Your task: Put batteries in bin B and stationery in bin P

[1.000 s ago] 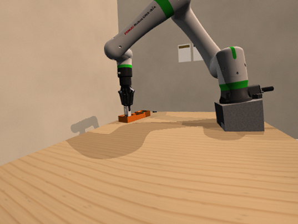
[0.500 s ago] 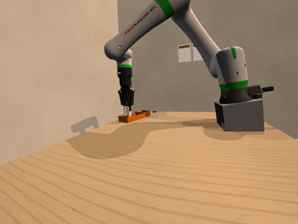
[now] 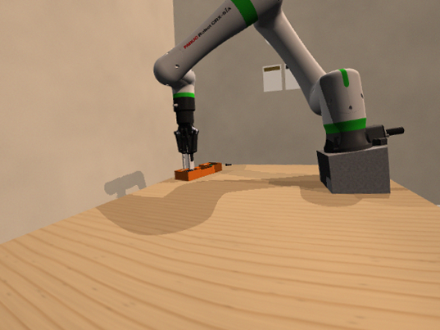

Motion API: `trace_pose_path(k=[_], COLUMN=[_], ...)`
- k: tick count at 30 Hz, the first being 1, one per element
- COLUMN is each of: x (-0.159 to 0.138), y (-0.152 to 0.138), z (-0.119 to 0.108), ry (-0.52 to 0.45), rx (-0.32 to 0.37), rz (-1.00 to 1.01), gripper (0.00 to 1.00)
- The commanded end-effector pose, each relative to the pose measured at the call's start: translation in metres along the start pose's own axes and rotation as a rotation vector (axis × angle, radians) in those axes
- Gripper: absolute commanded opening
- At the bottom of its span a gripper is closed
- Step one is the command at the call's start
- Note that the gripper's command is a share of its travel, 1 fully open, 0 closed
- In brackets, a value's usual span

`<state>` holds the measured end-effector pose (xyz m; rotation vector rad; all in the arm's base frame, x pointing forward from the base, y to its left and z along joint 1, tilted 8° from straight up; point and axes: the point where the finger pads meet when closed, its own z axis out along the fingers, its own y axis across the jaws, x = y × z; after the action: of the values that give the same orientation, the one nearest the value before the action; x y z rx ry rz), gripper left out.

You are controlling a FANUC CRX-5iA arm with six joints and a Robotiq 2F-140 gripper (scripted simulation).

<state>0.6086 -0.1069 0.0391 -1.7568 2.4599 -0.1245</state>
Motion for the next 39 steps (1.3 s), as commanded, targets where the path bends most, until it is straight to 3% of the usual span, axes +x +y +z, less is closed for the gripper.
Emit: trace_pose_path(k=[1, 9, 10, 39], x=[0.000, 0.000, 0.000, 0.000], y=[0.000, 0.000, 0.000, 0.000], z=[-0.015, -0.017, -0.021, -0.121], ry=[0.000, 0.000, 0.000, 0.000], rx=[0.000, 0.000, 0.000, 0.000], rz=[0.000, 0.000, 0.000, 0.000], gripper=[0.26, 0.26, 1.00, 1.00])
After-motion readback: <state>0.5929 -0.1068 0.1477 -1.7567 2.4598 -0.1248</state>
